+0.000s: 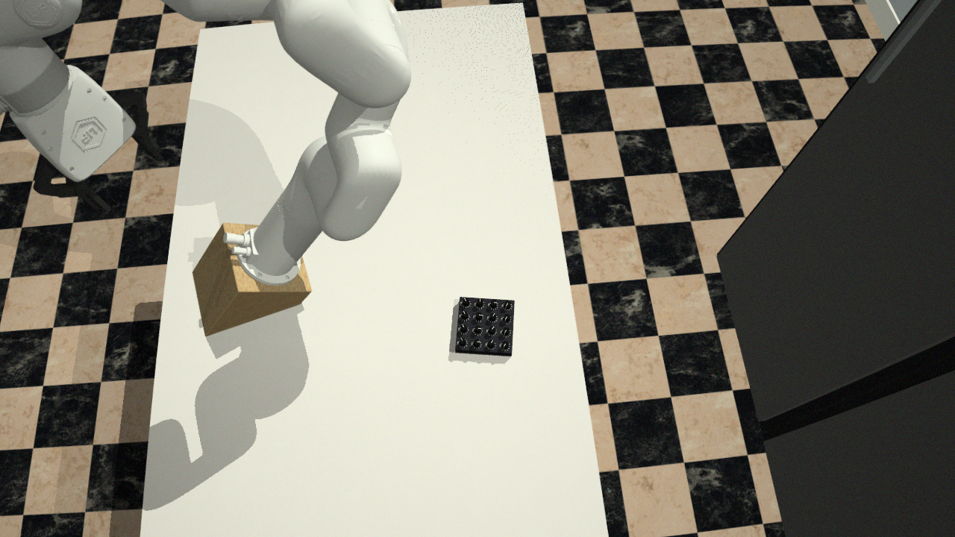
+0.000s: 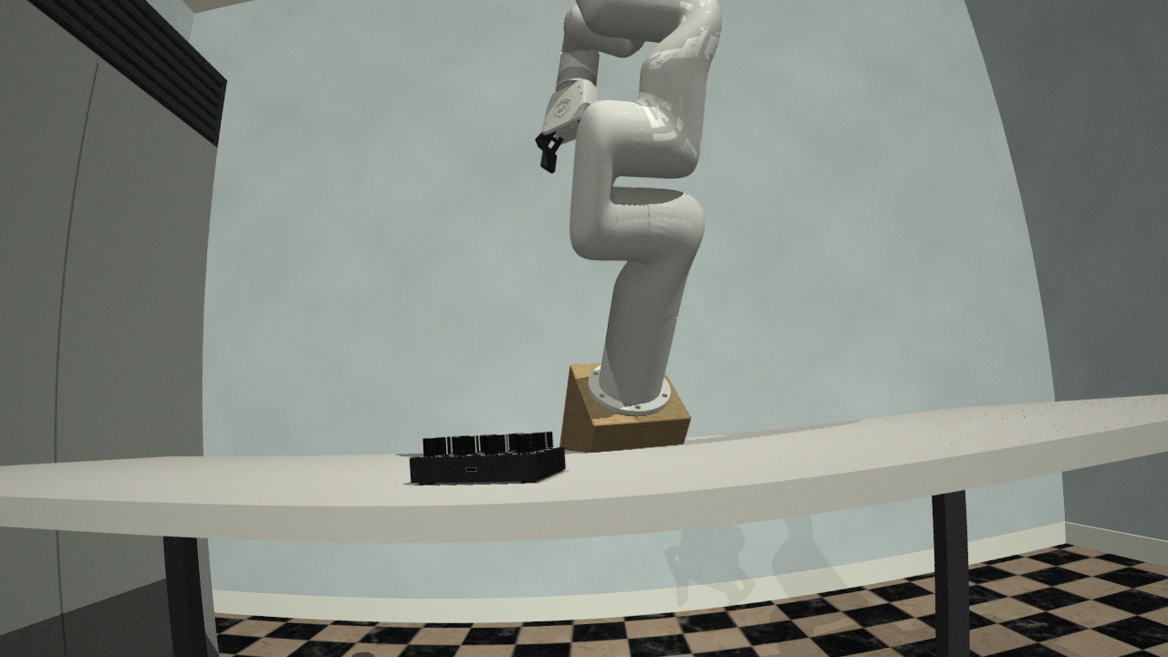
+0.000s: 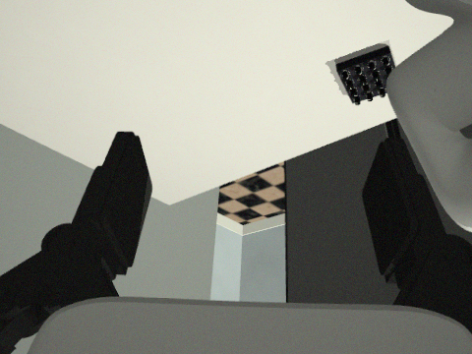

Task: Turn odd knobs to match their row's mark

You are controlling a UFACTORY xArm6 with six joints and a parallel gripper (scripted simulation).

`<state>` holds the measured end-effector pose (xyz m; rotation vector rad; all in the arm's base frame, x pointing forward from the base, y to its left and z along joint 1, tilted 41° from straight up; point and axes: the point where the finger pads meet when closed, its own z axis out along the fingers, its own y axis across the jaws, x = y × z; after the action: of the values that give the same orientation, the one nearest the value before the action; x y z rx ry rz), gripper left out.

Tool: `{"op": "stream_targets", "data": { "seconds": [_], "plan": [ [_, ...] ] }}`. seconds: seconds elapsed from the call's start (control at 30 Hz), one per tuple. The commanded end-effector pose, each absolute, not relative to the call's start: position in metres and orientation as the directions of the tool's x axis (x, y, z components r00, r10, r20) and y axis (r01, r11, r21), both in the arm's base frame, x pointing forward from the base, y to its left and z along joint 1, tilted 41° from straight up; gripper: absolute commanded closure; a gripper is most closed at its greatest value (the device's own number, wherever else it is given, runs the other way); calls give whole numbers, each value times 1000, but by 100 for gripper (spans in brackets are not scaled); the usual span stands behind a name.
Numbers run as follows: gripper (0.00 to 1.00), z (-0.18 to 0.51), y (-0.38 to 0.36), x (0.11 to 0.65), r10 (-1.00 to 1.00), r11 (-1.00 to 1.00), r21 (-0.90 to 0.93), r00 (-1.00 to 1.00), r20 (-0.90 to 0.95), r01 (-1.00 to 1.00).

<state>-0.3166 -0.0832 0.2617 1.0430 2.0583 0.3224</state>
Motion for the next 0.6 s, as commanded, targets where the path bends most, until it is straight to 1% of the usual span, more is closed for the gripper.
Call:
{"op": "stream_targets", "data": {
  "seconds": [0.0, 0.47, 0.53, 0.57],
  "plan": [
    [0, 260, -122, -308, 702, 707, 467, -446, -555, 531],
    [0, 257, -203, -265, 502, 864, 318, -629, -593, 390],
    [0, 257, -203, -265, 502, 864, 318, -629, -593, 390],
    [0, 256, -220, -253, 452, 892, 284, -662, -598, 352]
  ]
}}
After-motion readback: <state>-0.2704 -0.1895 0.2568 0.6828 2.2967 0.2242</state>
